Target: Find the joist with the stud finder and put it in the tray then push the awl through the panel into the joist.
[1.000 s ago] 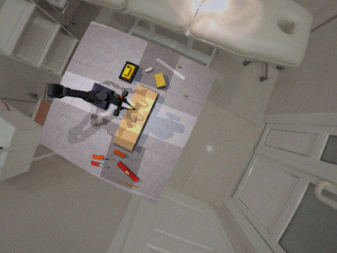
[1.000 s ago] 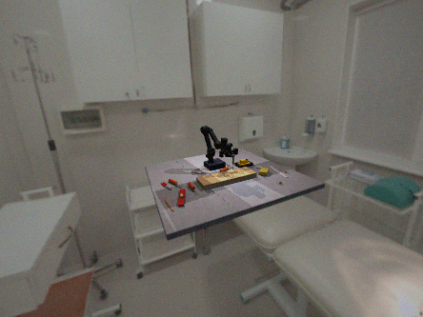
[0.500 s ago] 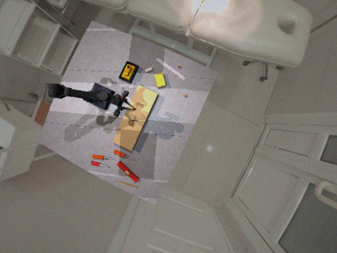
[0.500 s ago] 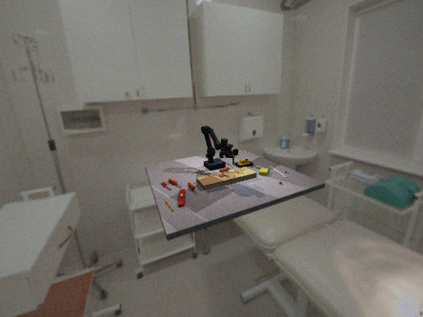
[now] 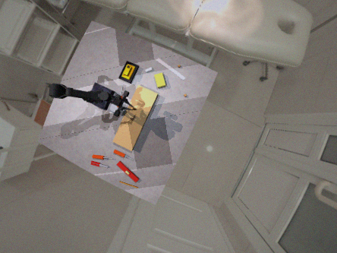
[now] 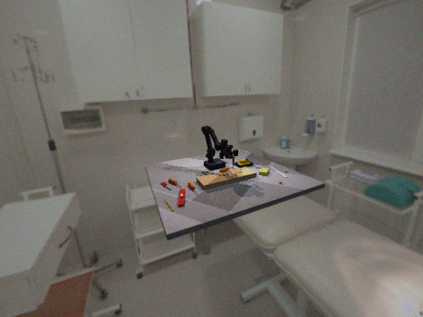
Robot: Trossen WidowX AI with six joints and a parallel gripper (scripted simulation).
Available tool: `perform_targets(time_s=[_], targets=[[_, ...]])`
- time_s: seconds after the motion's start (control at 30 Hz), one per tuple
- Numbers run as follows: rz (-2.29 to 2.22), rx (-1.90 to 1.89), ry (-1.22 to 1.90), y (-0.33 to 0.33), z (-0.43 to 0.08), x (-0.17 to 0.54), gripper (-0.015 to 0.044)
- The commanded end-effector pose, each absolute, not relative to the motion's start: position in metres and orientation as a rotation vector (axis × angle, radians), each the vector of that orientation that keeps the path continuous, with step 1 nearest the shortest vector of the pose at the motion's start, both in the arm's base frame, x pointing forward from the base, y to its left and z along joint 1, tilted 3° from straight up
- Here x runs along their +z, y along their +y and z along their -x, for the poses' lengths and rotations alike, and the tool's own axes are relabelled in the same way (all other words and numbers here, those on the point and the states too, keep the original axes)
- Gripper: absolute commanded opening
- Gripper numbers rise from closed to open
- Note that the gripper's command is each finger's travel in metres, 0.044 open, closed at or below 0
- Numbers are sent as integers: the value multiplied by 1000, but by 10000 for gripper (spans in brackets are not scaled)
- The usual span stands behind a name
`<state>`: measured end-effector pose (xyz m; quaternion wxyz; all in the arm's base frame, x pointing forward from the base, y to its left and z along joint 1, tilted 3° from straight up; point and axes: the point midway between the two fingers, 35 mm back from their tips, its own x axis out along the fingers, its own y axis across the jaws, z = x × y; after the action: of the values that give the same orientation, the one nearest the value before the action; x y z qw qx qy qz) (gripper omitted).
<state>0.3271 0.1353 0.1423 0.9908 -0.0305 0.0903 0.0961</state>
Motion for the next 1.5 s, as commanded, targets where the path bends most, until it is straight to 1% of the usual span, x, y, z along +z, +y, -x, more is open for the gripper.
perform_targets(time_s=[0.0, 1.47], targets=[[55, 191, 179, 135, -327, 141, 0], [55, 191, 180, 134, -327, 119, 0]])
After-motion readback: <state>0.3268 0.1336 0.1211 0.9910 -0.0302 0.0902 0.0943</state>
